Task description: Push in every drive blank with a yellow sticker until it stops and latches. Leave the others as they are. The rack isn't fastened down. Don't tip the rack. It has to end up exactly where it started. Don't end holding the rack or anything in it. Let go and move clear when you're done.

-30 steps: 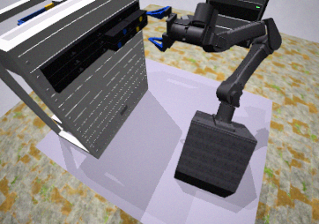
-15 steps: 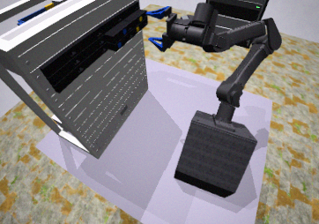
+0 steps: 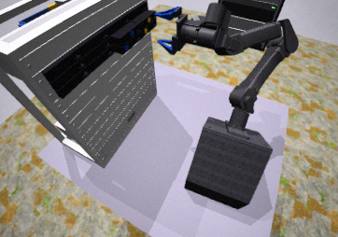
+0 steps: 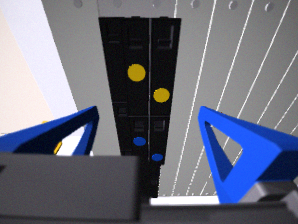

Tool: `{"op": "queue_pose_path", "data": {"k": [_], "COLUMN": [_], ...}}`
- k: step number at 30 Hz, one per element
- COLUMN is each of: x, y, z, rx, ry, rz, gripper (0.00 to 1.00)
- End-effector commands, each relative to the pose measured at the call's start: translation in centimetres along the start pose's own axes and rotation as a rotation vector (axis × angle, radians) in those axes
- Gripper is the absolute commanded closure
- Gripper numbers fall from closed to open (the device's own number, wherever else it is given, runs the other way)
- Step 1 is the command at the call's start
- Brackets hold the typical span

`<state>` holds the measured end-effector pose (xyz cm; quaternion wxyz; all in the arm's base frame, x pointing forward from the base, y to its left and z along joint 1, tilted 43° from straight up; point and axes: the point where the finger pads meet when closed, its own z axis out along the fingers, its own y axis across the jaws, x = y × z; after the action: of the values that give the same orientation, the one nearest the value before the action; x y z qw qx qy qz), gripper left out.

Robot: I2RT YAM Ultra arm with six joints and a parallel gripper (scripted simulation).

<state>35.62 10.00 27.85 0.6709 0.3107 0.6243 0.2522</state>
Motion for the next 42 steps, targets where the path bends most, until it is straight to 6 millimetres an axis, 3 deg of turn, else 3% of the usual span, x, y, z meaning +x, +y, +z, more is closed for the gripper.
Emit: {"op": "queue_pose_path", "data": {"k": [1,36,38,42], "x": [-1.0,-1.1,-0.1,-1.1], "y": [1.5,1.4,-0.3,-1.2], "z": [-0.1,-0.2,-0.8,-2.3], "rx": [-0.033,-0.033,-0.009,-0.008], "ry": [-0.005,-0.005,0.018,0.017], "rz": [0.017,0.016,-0.01,-0.01], "gripper": [1.0,1.0,1.0,1.0]}}
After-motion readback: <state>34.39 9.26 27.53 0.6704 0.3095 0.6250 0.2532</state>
